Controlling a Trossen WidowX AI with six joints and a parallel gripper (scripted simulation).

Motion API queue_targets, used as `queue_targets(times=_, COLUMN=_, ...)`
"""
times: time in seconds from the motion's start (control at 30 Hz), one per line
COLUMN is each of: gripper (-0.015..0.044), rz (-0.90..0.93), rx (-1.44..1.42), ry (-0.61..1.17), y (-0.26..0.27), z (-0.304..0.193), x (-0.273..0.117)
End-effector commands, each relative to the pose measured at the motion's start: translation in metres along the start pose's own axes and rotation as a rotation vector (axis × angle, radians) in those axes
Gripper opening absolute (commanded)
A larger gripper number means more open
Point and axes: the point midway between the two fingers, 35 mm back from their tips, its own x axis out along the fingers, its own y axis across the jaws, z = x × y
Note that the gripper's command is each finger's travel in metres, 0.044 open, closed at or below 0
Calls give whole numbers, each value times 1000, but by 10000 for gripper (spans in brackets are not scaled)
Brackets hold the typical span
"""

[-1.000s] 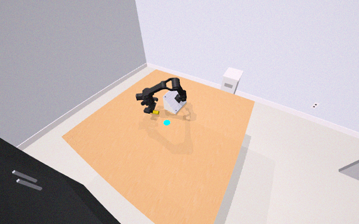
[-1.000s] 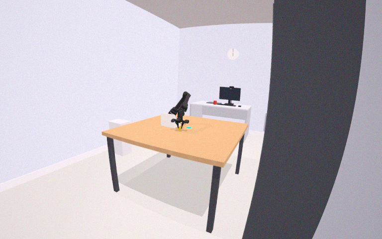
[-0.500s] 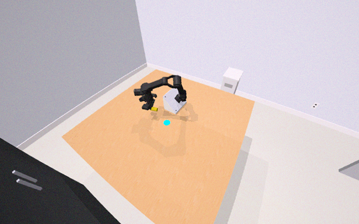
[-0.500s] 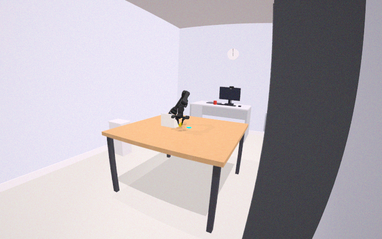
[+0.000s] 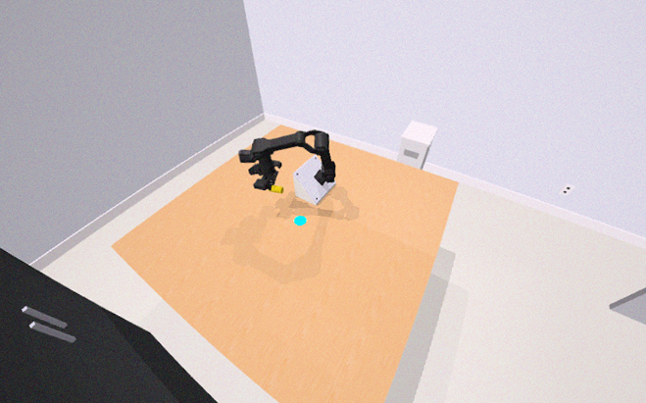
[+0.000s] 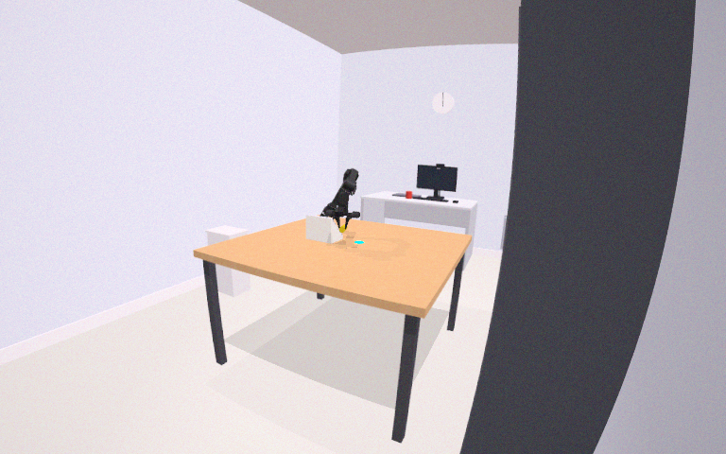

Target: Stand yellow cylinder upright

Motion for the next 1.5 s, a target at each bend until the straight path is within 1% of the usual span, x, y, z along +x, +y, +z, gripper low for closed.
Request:
queue_targets(times=0.0, gripper=105, rz=-4, rx=-9, ry=-6, y=-1, z=0, x=-12)
queue_targets(times=0.37, gripper=105, rz=-5, rx=-22, ry=-9, y=16, z=-22, x=-18)
queue_targets(times=1.47, gripper=105, rz=-4, rx=-80, ry=-5, y=61, z=-118, x=-30)
